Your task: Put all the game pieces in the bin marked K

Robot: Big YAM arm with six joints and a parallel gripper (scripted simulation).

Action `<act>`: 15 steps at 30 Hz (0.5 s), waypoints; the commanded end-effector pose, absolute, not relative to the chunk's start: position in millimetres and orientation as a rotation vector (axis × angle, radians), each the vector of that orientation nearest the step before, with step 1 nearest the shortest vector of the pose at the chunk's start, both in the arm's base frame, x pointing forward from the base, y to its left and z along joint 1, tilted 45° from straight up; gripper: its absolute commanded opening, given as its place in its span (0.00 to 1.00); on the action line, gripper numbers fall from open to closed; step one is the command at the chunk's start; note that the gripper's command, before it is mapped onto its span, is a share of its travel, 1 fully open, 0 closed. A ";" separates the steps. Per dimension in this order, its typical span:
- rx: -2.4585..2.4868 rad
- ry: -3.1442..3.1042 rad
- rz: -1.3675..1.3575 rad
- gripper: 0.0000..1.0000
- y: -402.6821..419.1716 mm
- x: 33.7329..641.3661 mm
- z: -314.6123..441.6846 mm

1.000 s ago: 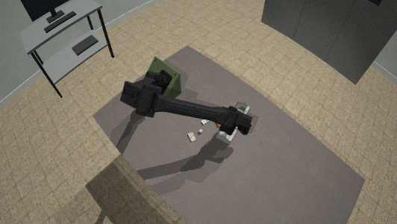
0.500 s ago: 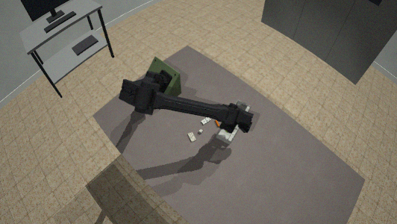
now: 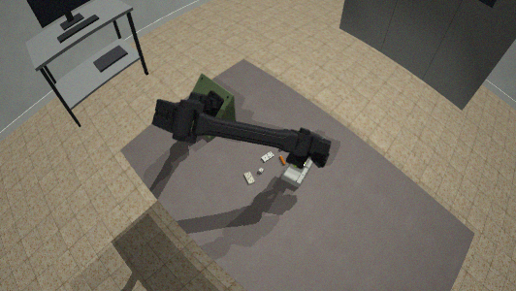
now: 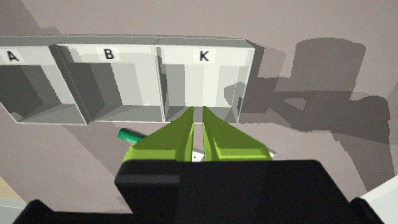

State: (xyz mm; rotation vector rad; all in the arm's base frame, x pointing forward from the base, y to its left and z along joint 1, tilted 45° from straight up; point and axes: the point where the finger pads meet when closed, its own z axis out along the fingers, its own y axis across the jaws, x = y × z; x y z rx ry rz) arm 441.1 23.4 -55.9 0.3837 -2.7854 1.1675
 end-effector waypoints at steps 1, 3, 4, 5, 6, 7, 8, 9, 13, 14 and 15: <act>0.358 -2.884 1.184 0.08 50.2 470.7 -24.4; 0.300 -2.877 1.178 0.08 31.7 472.7 -24.1; 0.302 -2.871 1.178 0.08 31.3 472.0 -26.6; 0.307 -2.861 1.178 0.08 30.8 470.6 -30.6; 0.307 -2.861 1.178 0.08 30.8 470.6 -30.6; 0.307 -2.861 1.178 0.08 30.8 470.6 -30.6; 0.369 -2.859 1.184 0.08 47.9 465.2 -33.7; 0.373 -2.857 1.183 0.08 47.9 464.8 -34.3; 0.356 -2.848 1.178 0.08 37.9 461.9 -37.2; 0.356 -2.848 1.178 0.08 37.8 461.9 -37.3; 0.356 -2.848 1.178 0.08 37.8 461.8 -37.4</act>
